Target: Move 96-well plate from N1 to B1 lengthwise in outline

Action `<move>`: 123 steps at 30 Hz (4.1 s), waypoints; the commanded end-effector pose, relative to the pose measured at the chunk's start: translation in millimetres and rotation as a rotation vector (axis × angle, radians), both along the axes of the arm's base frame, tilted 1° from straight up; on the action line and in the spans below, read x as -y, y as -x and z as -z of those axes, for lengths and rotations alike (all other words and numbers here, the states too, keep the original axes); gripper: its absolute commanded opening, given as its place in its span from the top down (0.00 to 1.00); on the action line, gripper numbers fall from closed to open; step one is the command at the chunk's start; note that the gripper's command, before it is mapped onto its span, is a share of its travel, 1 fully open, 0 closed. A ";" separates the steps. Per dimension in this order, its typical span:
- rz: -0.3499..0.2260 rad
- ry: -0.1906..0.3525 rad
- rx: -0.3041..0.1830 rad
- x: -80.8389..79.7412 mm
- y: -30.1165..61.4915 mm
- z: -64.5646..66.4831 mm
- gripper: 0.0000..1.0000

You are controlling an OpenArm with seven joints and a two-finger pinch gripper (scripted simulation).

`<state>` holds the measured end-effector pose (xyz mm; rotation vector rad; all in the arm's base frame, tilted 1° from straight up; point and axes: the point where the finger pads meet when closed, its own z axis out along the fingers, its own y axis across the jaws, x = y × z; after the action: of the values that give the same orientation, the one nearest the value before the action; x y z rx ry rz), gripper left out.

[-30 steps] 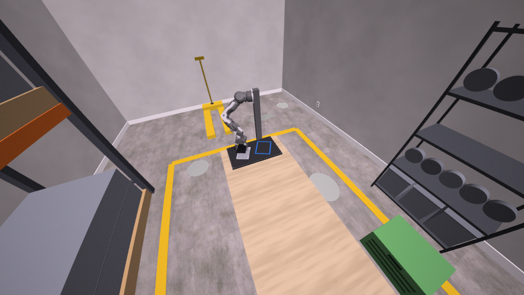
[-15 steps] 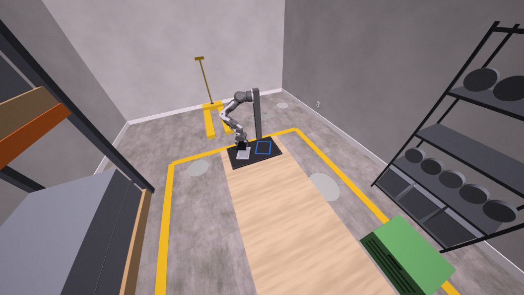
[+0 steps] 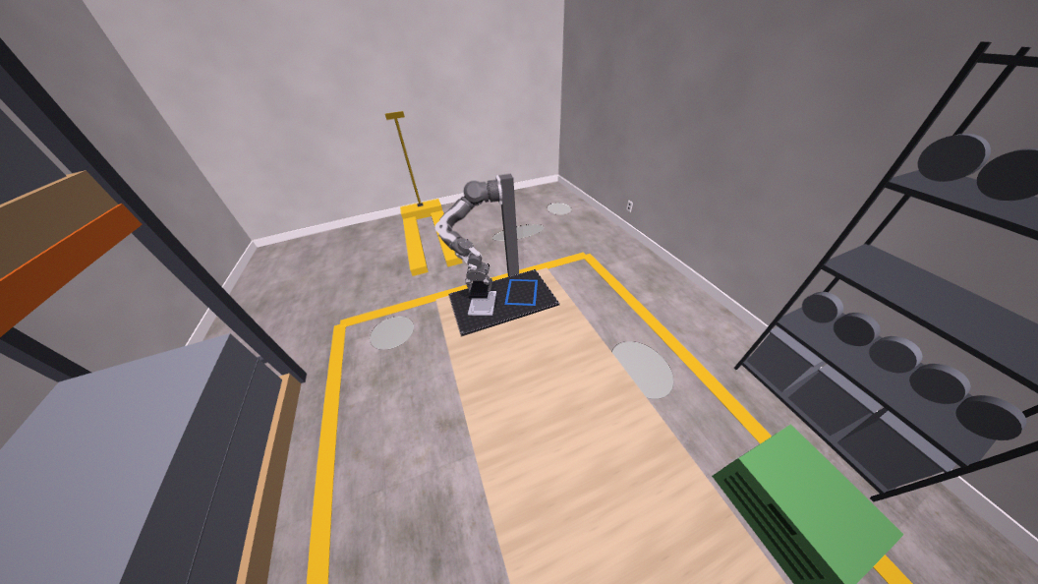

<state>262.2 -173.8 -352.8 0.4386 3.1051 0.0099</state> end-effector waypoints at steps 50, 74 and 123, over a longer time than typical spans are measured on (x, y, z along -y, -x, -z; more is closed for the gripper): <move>0.048 -0.004 0.013 -120.5 15.5 4.4 1.00; 0.046 -0.008 0.014 -169.4 22.0 6.3 1.00; 0.048 -0.005 0.012 -209.2 30.2 10.2 1.00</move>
<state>233.4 34.8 -363.0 0.5146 3.0807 0.0199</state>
